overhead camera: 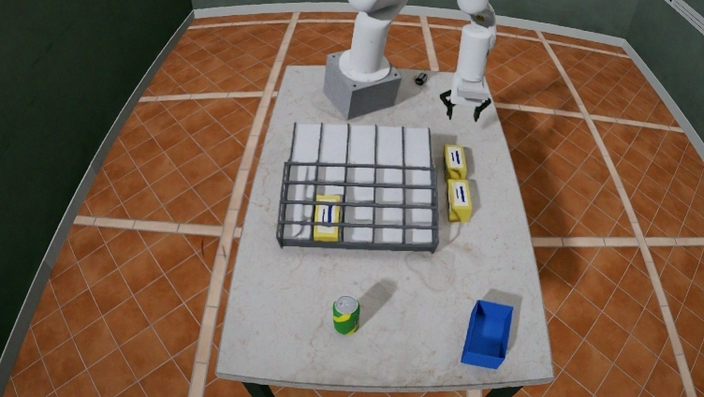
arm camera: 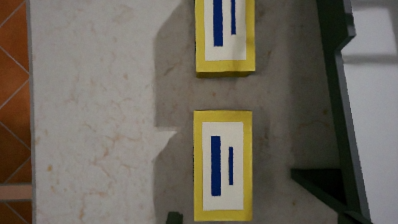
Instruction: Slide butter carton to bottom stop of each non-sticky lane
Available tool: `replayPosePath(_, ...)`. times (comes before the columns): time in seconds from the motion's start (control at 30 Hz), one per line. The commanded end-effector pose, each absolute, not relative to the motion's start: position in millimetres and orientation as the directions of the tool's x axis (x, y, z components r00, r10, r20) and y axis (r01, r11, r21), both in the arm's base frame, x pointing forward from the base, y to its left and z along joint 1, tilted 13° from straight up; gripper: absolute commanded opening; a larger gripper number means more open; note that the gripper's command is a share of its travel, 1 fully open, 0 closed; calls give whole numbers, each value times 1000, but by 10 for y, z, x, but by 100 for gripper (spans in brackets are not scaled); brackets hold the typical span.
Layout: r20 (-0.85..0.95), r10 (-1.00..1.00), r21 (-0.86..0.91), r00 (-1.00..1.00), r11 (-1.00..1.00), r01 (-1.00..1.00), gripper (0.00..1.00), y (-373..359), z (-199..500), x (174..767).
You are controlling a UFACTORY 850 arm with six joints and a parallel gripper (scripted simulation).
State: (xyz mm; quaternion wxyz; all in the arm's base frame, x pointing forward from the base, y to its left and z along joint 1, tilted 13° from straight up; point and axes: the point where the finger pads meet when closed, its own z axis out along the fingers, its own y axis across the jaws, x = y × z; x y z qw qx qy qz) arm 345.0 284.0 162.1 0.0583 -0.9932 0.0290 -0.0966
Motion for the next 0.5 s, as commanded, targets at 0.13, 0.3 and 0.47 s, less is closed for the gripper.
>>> replayPosePath(0.13, 189, -68, -120, 980, -992, -46, 90, 2871, 1330, 3510)
replayPosePath(0.3, 189, -68, -120, 980, -992, -46, 90, 2894, 1135, 3550)
replayPosePath(0.47, 178, -66, -124, 982, -991, -45, 90, 2887, 1169, 3535)
